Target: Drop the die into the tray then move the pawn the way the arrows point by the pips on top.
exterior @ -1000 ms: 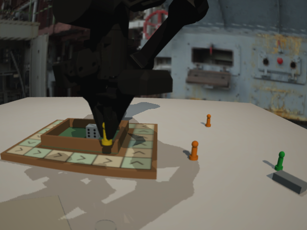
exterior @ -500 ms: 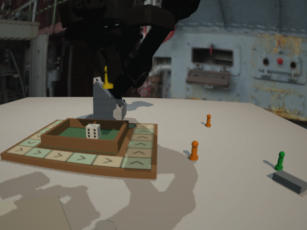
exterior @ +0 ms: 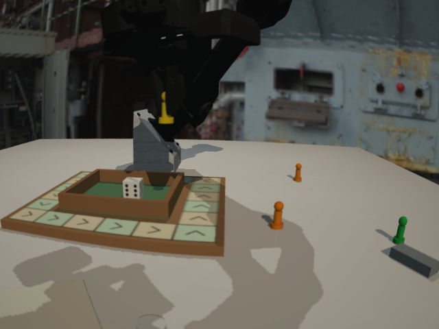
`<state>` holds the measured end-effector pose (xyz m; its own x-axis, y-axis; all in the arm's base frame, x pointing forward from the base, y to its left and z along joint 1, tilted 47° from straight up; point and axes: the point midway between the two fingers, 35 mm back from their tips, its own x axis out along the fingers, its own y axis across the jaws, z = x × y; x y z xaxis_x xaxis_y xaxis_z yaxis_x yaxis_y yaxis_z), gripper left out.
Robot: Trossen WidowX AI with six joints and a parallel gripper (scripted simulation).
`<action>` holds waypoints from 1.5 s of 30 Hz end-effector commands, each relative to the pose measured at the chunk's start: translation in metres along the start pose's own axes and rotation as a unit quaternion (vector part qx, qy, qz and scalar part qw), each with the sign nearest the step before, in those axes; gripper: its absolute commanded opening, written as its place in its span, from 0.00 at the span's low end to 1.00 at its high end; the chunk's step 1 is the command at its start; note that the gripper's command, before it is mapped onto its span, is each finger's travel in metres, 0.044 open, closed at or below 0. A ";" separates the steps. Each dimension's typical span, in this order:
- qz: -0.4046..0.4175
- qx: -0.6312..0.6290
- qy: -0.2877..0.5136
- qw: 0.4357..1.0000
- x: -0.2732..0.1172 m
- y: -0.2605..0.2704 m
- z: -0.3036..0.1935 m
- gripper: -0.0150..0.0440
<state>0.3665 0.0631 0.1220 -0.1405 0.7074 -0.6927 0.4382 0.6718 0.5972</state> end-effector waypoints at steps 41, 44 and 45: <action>0.004 0.005 0.004 1.000 0.093 -0.016 -0.081 0.25; 0.004 0.005 0.004 1.000 0.099 -0.016 -0.082 0.25; 0.004 0.005 0.004 1.000 0.099 -0.016 -0.082 0.25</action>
<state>0.2744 0.1353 0.0814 -0.1464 0.7109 -0.6879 0.4431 0.6688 0.5970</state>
